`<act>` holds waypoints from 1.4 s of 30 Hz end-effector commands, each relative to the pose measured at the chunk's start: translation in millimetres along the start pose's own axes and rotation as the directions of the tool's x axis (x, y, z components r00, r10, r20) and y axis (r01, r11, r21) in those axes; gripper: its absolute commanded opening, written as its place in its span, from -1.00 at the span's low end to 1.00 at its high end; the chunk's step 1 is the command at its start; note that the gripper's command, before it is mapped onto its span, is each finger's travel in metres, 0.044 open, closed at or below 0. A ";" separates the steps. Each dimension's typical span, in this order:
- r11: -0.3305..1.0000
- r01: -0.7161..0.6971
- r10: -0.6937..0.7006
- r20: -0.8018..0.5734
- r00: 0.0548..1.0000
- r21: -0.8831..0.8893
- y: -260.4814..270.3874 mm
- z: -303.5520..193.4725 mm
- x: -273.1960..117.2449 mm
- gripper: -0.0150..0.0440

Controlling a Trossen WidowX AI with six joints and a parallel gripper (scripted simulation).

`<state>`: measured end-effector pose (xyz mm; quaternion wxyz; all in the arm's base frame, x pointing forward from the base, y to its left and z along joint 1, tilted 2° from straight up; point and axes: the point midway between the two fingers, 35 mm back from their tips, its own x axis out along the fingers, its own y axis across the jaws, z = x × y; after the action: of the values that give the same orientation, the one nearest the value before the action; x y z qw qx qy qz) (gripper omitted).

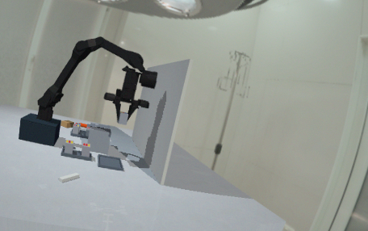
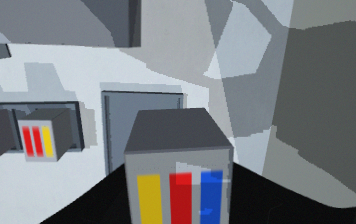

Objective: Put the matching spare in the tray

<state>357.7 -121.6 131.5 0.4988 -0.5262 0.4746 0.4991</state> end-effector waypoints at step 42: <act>1.000 -0.002 0.002 0.005 1.000 -0.011 27.4 -66.2 30.0 -0.49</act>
<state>333.9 -189.1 104.0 0.4964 -0.5252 0.4741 0.5030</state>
